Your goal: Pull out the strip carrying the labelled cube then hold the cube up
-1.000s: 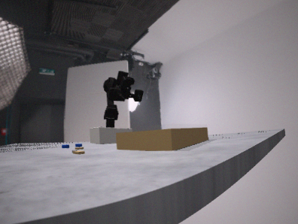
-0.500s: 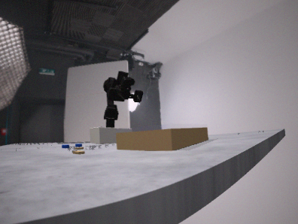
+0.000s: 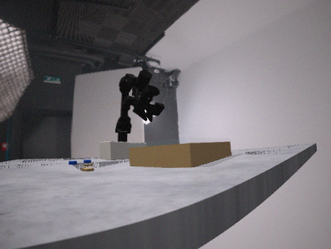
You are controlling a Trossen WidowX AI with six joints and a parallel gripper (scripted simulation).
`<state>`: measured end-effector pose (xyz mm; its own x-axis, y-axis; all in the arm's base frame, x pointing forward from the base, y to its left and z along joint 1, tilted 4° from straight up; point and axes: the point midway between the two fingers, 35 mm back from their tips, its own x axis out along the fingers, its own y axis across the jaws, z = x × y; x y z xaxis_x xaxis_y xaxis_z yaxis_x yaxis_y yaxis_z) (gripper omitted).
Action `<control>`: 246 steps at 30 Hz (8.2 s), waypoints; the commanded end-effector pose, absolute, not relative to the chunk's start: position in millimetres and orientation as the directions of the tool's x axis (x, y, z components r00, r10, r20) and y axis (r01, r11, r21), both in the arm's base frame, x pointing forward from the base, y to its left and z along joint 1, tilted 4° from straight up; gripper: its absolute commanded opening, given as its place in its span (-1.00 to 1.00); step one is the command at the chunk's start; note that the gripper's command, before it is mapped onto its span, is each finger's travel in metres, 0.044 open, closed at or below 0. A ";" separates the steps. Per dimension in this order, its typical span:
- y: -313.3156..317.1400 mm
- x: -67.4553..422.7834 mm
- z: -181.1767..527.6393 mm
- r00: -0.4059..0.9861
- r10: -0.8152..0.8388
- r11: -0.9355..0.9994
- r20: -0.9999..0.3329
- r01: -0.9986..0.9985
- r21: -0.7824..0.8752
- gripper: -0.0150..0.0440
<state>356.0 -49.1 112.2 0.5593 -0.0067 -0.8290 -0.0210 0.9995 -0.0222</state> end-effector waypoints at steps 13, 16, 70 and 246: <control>-63.6 389.6 37.7 0.068 0.058 0.973 -0.996 -0.227 0.041 -0.49; -63.6 389.6 37.7 0.068 0.058 0.973 -0.996 -0.227 0.041 -0.49; -56.7 394.9 -31.7 0.068 0.058 0.973 -0.996 -0.227 0.041 -0.49; -92.8 267.2 -52.7 0.057 0.055 0.973 -0.997 -0.226 0.041 -0.49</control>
